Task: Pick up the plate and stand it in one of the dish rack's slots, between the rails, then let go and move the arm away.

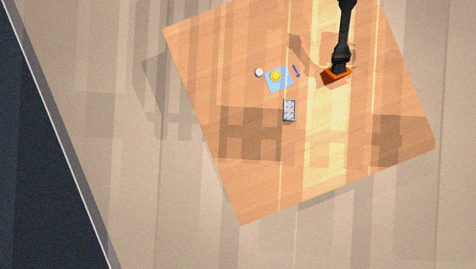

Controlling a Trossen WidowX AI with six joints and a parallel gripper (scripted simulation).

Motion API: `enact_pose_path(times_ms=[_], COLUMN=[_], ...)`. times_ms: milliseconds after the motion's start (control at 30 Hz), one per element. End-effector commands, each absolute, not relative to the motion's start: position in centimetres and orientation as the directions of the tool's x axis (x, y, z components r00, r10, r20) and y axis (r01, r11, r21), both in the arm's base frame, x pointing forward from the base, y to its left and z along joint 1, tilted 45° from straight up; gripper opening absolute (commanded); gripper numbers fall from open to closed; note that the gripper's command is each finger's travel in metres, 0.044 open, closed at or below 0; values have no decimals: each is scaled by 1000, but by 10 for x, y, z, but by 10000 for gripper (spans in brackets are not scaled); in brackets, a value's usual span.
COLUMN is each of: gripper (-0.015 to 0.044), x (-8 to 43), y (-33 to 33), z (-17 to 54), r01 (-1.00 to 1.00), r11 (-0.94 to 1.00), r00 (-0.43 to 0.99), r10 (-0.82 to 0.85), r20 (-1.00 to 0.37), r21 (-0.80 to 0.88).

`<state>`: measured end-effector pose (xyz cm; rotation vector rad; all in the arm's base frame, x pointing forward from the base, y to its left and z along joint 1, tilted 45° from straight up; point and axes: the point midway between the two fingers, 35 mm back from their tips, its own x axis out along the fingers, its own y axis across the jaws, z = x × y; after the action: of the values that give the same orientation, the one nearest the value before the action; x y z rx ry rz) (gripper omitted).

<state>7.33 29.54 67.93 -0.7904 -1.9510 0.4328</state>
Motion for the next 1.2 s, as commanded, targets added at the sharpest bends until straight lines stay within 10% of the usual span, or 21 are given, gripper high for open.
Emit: enact_pose_path(times_ms=[0, 1167], gripper=[400, 400], x=[107, 295], y=[312, 326], z=[664, 546], r01=[282, -159], r11=[669, 450], r00=[-225, 421], r10=[743, 836], r20=[630, 352], r21=[-688, -879])
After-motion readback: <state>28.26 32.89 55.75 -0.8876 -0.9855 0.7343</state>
